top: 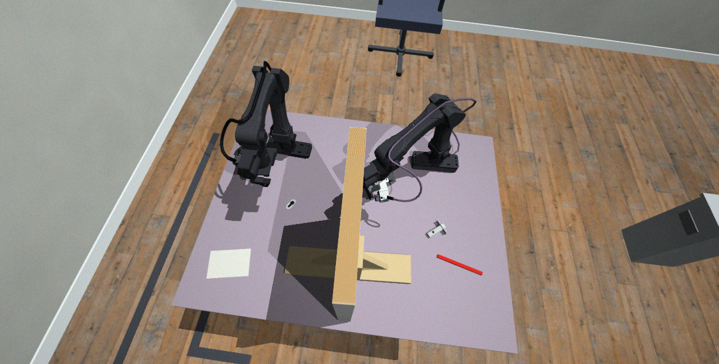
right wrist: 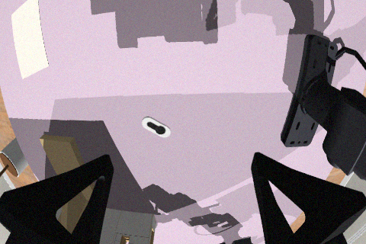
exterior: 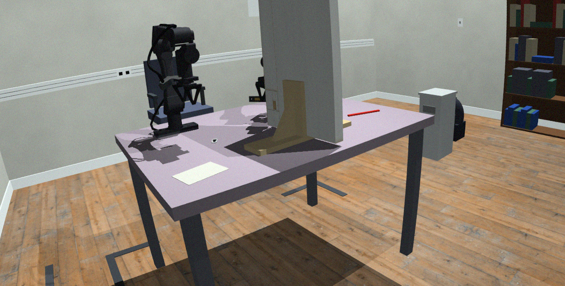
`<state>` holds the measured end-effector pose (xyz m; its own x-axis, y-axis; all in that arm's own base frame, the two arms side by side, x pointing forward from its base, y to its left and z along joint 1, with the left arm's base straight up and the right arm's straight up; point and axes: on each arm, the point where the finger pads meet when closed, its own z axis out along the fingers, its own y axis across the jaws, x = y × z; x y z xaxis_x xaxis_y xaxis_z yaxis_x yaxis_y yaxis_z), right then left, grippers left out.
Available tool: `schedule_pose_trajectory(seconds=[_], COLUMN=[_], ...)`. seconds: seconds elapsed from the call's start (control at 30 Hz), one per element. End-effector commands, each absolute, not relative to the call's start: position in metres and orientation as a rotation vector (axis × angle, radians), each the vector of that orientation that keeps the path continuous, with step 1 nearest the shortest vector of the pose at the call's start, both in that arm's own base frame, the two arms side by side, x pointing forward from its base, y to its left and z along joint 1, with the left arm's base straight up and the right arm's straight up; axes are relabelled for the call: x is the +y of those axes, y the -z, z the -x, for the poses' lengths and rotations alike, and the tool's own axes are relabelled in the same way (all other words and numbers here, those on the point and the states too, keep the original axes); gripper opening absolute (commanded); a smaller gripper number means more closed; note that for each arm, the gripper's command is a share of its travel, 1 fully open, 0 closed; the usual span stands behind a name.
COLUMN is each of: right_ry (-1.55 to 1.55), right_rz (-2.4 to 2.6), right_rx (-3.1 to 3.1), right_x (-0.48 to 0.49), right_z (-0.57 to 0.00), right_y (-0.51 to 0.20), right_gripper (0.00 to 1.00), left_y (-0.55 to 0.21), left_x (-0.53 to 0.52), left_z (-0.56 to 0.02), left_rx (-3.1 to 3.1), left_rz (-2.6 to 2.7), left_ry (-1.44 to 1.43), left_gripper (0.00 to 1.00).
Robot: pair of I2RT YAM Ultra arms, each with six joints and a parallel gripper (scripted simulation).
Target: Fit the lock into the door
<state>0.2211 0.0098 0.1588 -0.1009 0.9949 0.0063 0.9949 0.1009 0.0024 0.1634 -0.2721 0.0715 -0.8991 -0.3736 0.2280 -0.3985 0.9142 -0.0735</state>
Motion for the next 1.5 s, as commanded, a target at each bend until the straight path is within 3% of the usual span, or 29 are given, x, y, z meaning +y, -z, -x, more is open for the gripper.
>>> schedule_pose_trajectory(seconds=[0.0, 0.3, 1.03, 1.47], right_ry=[0.006, 0.006, 0.006, 0.006], right_rz=[2.11, 2.11, 2.11, 2.11], right_rx=[-2.333, -2.333, -2.333, -2.333], right_x=[0.01, 0.01, 0.01, 0.01], right_z=[-0.22, -0.22, -0.22, -0.22], right_y=[-0.162, -0.162, -0.162, -0.162], right_gripper=[1.0, 1.0, 1.0, 1.0], left_y=[-0.092, -0.091, -0.062, -0.057], left_x=[-0.265, -0.261, -0.191, -0.199], left_z=[-0.157, -0.159, -0.142, -0.145], left_rx=[-2.837, -2.845, -2.856, -2.86], left_rz=[-0.592, -0.566, 0.366, 0.386], left_ry=[-0.124, -0.123, 0.062, 0.04], left_gripper=[0.76, 0.76, 0.76, 0.76])
